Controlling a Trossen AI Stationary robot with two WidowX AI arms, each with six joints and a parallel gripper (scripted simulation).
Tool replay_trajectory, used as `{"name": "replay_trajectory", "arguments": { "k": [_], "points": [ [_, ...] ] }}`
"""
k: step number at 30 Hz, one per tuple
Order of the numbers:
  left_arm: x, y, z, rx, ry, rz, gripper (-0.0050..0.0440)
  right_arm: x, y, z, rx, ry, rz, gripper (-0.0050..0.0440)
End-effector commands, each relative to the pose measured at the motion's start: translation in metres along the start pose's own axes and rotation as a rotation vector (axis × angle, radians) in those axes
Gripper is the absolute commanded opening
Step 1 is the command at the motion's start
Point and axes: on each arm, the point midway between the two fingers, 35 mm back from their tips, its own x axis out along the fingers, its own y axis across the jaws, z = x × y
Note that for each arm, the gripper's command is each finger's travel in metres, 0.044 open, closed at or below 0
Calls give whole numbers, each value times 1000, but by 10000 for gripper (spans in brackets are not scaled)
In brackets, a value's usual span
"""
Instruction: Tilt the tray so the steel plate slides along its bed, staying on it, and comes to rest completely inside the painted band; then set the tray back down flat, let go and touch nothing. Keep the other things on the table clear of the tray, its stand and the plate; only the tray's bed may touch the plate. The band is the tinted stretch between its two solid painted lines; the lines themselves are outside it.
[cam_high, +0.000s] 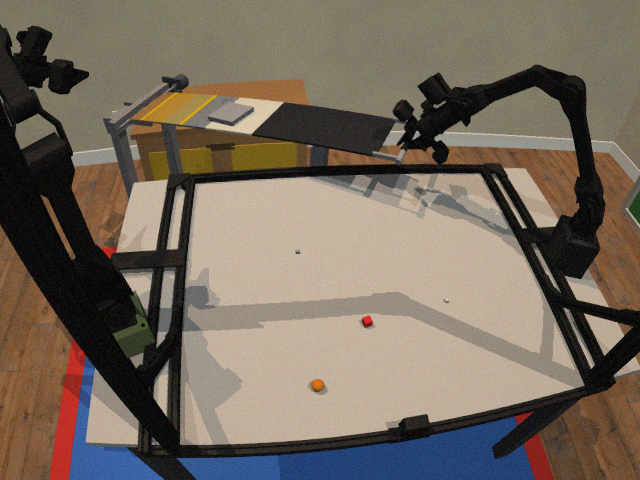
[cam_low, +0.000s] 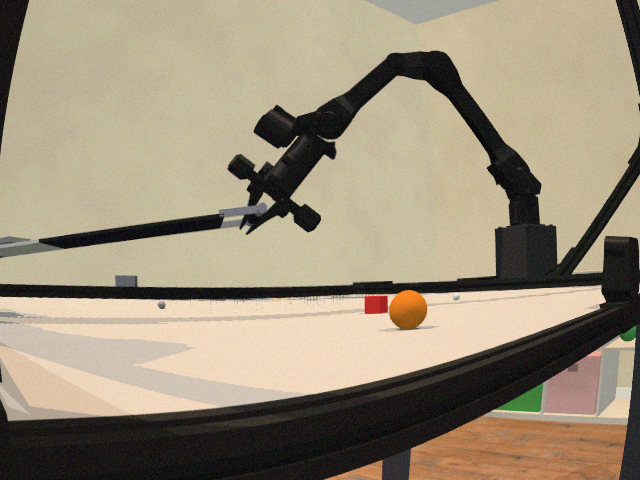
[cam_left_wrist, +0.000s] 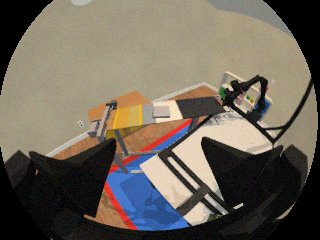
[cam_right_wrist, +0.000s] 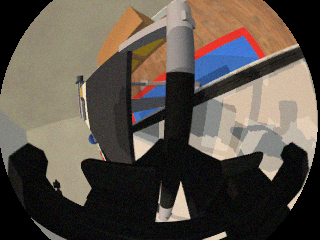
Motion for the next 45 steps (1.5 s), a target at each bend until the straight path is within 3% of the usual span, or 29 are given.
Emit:
{"name": "replay_trajectory", "arguments": {
  "k": [1, 4, 11, 25, 45],
  "points": [
    [0, 0, 0, 2, -1, -3, 440, 24, -23, 0, 1, 1, 2, 0],
    [0, 0, 0, 2, -1, -3, 440, 58, -53, 0, 1, 1, -14, 0],
    [0, 0, 0, 2, -1, -3, 440, 58, -53, 0, 1, 1, -51, 0],
    [0, 0, 0, 2, -1, -3, 440, 30, -29, 0, 1, 1, -41, 0],
    [0, 0, 0, 2, -1, -3, 440, 21, -20, 0, 1, 1, -27, 0]
  ]
}}
